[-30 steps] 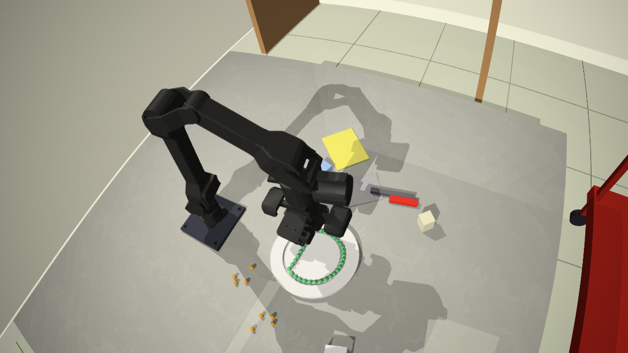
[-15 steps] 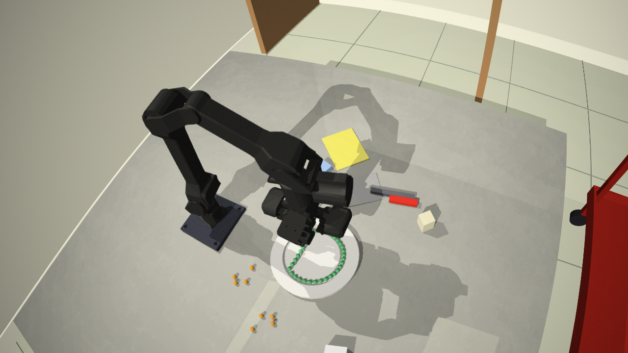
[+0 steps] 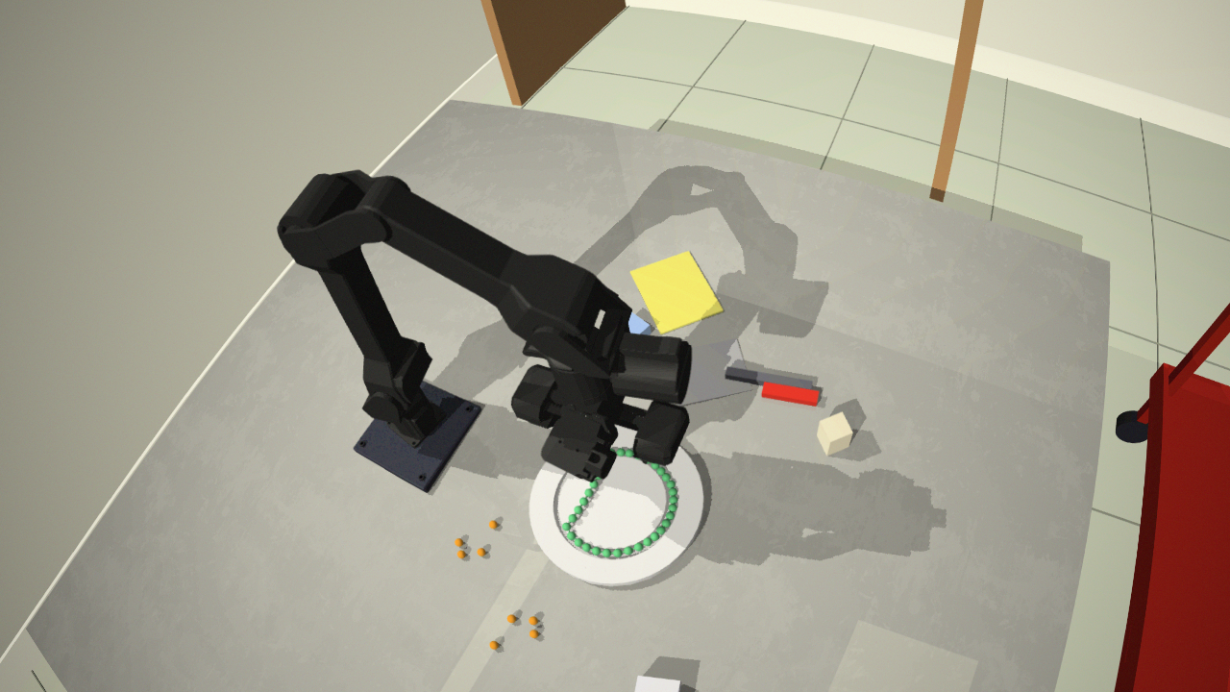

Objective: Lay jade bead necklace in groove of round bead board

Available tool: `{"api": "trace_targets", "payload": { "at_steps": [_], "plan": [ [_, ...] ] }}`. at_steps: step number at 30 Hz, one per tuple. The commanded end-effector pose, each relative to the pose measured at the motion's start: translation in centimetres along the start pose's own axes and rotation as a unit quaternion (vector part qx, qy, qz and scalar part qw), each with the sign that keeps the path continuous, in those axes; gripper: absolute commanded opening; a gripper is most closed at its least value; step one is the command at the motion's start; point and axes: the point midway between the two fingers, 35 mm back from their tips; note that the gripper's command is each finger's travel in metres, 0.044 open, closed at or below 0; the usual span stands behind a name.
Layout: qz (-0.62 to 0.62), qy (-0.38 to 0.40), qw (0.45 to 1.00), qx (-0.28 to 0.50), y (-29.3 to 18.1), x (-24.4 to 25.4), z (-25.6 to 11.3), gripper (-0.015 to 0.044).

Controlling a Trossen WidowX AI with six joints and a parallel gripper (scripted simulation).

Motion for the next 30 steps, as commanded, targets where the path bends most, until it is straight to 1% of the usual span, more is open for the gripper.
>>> {"api": "trace_targets", "payload": {
  "at_steps": [1, 10, 13, 22, 26, 30],
  "plan": [
    [0.002, -0.001, 1.0, 0.001, 0.0, 0.0, 0.0, 0.044],
    [0.002, -0.001, 1.0, 0.001, 0.0, 0.0, 0.0, 0.044],
    [-0.015, -0.001, 1.0, 0.0, 1.1, 0.4, -0.4, 0.0361],
    [-0.118, -0.001, 0.993, -0.003, 7.9, 1.8, -2.4, 0.0125],
    [-0.155, -0.001, 0.988, -0.003, 10.5, 1.8, -3.2, 0.012],
    [-0.157, -0.001, 0.988, -0.003, 10.6, 1.8, -3.2, 0.012]
  ]
}}
Point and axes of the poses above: the point midway between the two fingers, 35 mm back from their tips, its own z axis out along the fingers, its own x axis across the jaws, y = z × x, and after that the axes turned 14 degrees about z, right-handed
